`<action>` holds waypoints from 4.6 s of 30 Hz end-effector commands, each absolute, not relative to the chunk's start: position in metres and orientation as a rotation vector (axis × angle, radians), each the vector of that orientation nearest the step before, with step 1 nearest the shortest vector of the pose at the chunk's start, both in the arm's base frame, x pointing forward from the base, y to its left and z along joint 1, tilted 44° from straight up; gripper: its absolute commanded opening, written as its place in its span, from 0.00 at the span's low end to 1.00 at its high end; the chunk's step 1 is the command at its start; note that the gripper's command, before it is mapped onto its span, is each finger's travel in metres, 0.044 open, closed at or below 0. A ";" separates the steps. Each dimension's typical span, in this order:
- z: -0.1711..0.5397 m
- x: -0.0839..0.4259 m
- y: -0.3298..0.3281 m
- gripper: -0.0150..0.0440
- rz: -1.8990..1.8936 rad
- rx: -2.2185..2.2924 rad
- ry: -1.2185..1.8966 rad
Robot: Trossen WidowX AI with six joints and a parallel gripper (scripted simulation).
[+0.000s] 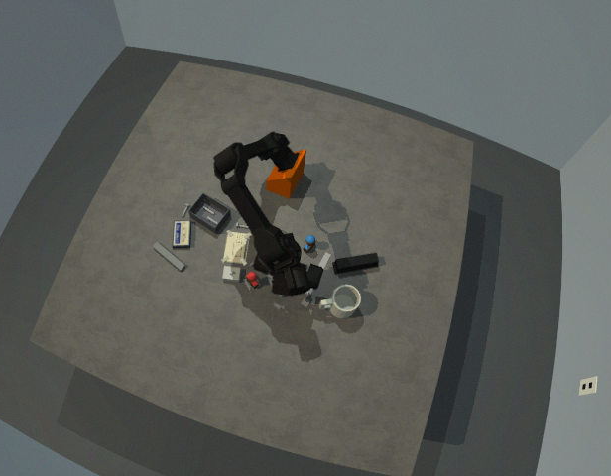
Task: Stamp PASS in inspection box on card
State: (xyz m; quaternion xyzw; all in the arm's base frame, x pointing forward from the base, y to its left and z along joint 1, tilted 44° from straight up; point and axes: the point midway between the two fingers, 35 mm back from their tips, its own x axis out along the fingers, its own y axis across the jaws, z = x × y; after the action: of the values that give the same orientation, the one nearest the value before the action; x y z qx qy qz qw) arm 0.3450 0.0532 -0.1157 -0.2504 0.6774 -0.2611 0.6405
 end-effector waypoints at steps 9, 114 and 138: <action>-0.111 0.345 0.056 0.25 -0.599 -0.571 1.544; 0.036 0.299 -0.049 0.25 -0.768 -0.400 1.449; 0.025 0.299 -0.060 0.25 -0.767 -0.399 1.447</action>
State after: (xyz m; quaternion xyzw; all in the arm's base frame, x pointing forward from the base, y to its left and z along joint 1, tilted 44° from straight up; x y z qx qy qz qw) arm 0.3000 -0.0577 0.0266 -0.1728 0.6403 -0.3396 0.6669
